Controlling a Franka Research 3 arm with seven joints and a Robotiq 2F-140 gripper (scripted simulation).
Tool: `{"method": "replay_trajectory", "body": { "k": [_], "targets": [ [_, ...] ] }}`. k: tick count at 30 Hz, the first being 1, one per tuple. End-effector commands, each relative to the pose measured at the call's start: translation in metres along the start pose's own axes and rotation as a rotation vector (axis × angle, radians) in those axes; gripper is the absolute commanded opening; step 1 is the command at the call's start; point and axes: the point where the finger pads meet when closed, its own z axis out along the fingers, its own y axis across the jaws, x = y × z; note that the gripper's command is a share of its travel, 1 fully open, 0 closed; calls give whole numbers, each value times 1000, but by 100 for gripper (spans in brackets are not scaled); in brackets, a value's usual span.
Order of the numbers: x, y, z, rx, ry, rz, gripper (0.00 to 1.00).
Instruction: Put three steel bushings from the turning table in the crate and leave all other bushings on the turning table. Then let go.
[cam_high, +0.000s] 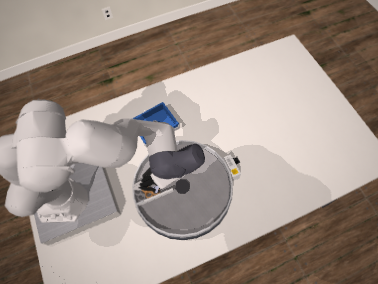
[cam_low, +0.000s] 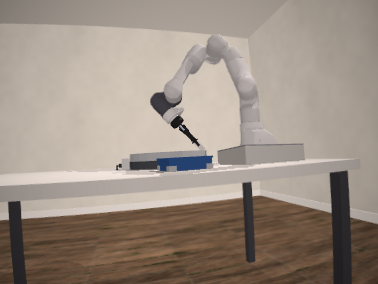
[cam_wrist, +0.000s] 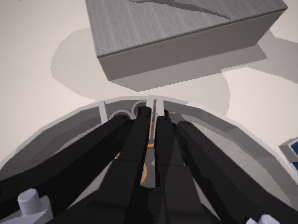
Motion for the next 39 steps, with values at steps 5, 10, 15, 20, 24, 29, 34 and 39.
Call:
{"method": "replay_trajectory", "body": {
  "k": [5, 10, 15, 20, 24, 29, 34, 39],
  "targets": [
    [0, -2, 1, 4, 1, 4, 0],
    [0, -2, 1, 4, 1, 4, 0],
    [3, -2, -2, 4, 1, 4, 0],
    [9, -2, -9, 4, 1, 4, 0],
    [21, -2, -24, 4, 1, 4, 0],
    [34, -2, -39, 4, 1, 4, 0],
    [37, -2, -43, 4, 1, 4, 0],
    [37, -2, -43, 4, 1, 4, 0]
  ]
}}
